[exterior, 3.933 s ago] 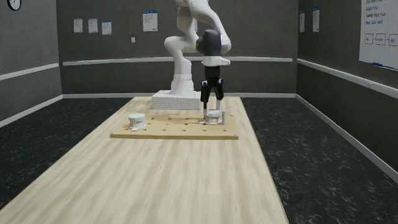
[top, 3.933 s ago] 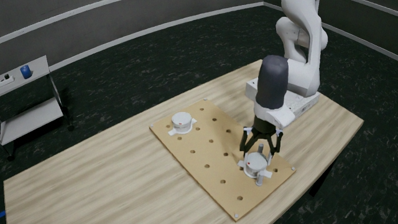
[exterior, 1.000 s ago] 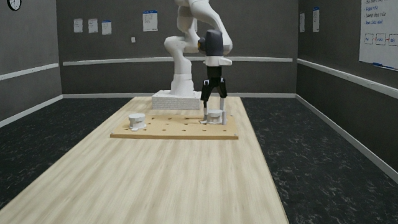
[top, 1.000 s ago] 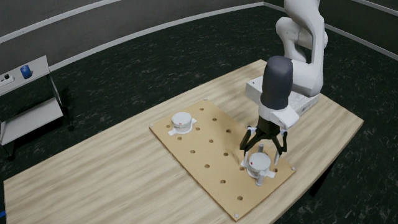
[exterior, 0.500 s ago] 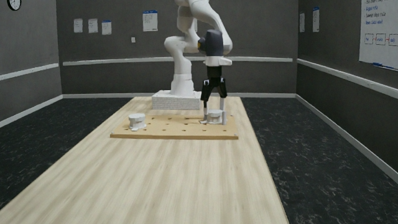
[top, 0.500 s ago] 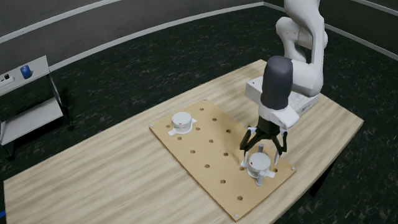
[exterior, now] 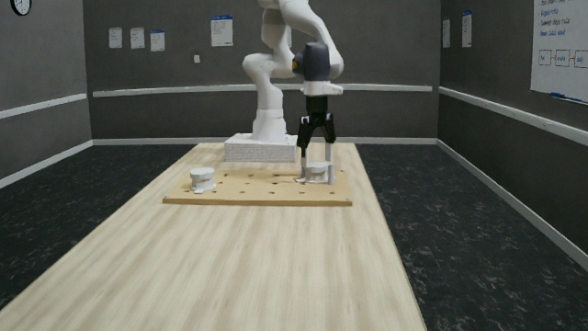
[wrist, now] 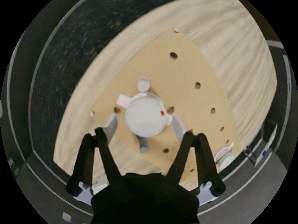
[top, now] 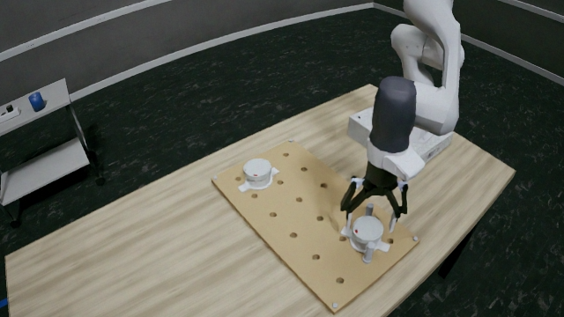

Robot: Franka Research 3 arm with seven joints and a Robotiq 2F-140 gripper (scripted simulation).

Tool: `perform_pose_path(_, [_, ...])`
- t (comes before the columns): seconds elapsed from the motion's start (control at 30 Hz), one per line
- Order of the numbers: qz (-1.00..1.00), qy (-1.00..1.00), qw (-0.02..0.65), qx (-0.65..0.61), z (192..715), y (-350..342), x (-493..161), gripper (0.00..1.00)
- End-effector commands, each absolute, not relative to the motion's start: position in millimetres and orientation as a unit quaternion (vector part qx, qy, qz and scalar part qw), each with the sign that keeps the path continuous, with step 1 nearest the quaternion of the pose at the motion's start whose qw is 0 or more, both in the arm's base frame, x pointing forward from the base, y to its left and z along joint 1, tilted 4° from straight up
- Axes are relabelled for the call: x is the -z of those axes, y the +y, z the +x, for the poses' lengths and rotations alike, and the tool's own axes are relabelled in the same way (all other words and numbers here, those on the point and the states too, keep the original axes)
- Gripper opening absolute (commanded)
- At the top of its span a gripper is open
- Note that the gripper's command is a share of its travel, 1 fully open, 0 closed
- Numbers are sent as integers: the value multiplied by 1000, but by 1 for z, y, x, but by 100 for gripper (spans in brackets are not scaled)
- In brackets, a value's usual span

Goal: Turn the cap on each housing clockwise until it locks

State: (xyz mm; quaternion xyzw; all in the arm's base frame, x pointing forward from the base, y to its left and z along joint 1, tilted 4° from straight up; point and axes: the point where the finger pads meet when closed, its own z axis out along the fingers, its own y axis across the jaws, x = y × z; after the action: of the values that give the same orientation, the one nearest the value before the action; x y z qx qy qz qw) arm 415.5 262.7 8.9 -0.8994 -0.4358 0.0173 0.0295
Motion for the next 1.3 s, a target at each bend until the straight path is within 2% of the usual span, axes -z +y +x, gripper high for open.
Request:
perform_pose_path(0.0, [-900, -434, 30, -20, 413, 263, -14, 78])
perform_pose_path(1.27, [-900, -434, 30, -20, 417, 261, -69, 78])
